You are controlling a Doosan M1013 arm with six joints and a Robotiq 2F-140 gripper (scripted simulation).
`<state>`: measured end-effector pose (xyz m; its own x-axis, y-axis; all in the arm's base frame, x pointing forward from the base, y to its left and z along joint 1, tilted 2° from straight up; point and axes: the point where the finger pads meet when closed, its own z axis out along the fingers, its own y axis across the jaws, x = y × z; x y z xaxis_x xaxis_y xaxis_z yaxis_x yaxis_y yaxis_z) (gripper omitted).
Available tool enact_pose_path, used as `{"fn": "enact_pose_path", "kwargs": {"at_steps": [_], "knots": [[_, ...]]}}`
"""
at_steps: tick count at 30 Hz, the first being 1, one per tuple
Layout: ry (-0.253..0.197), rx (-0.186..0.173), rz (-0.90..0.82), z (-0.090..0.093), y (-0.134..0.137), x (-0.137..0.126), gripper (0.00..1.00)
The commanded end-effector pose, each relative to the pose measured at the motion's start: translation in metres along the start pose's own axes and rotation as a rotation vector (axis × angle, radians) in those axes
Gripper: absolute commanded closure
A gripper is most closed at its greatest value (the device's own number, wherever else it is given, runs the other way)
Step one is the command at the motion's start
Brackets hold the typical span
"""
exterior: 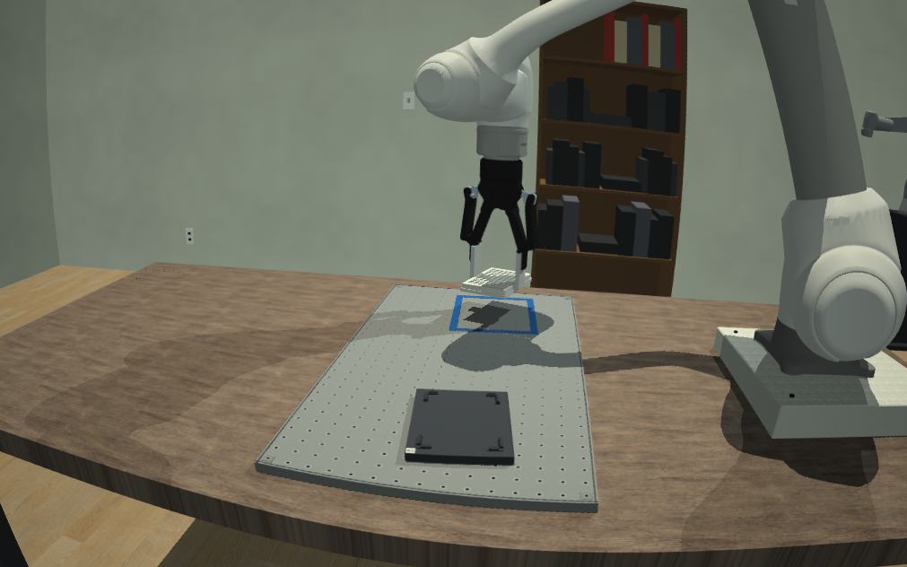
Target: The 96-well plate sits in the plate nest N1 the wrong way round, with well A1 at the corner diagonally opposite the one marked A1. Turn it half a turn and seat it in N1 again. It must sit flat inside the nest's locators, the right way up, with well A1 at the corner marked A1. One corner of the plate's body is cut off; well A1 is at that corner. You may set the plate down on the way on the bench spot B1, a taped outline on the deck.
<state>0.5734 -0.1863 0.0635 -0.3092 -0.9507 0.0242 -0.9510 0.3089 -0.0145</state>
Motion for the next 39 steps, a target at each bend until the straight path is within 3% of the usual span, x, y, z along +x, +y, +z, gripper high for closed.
{"fn": "enact_pose_path", "kwargs": {"at_steps": [1,16,39], "knots": [[0.003,0.005,0.003,-0.005,-0.002,0.0,1.0],[0.003,0.005,0.003,-0.005,-0.002,0.0,1.0],[0.004,0.004,-0.697,-0.006,0.022,-0.066,1.0]]}}
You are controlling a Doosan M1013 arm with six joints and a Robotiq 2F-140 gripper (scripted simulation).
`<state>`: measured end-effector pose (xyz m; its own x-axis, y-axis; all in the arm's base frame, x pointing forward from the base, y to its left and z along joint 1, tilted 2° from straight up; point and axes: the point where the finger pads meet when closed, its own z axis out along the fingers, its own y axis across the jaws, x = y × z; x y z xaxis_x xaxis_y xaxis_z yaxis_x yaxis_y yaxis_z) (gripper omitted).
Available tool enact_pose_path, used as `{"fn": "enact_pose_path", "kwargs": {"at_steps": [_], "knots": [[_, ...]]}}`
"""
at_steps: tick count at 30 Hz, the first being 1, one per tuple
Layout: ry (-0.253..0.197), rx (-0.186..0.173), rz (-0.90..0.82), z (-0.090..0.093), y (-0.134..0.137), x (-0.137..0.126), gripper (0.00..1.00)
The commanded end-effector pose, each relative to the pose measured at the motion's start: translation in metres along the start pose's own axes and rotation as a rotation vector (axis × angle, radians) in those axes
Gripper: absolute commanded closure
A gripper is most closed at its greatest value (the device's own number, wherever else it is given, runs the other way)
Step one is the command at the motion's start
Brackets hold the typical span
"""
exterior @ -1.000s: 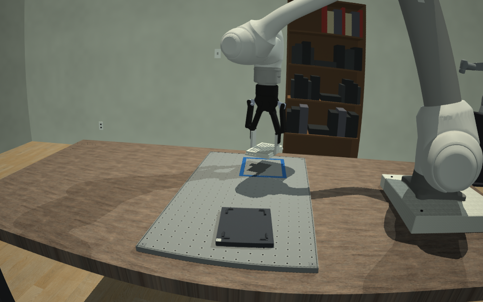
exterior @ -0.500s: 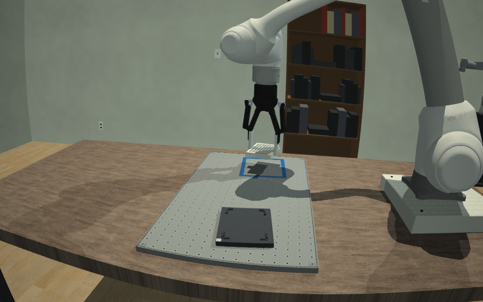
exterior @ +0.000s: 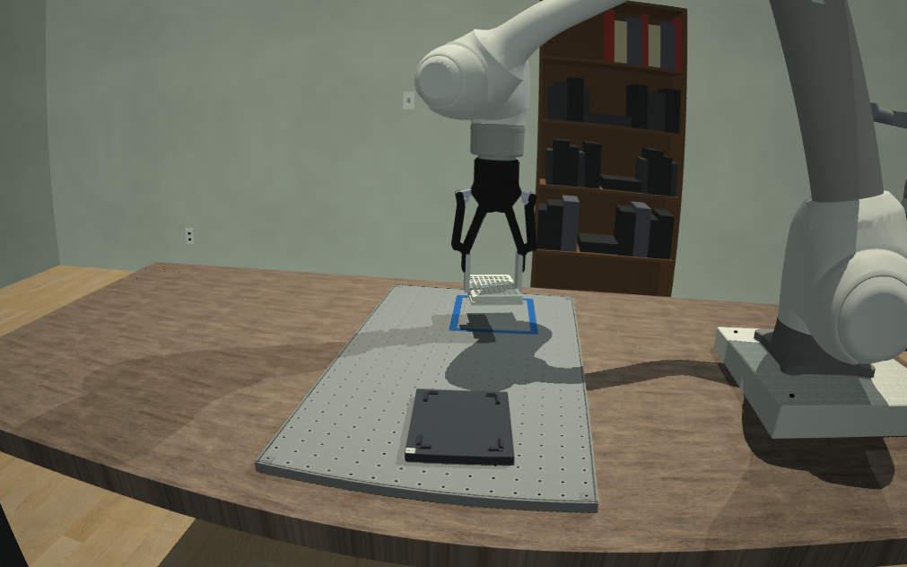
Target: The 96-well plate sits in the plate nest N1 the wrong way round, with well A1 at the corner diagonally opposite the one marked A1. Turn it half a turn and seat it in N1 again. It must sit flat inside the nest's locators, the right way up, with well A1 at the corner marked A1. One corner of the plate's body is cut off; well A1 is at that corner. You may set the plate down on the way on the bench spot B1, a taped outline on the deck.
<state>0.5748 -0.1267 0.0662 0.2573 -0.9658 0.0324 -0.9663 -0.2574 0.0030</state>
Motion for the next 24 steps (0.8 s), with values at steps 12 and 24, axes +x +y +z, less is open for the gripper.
{"fn": "enact_pose_path", "kwargs": {"at_steps": [12,24], "knots": [[0.002,0.004,-0.456,-0.003,-0.008,-0.042,1.0],[0.002,0.004,-0.856,-0.004,-0.018,-0.081,1.0]]}}
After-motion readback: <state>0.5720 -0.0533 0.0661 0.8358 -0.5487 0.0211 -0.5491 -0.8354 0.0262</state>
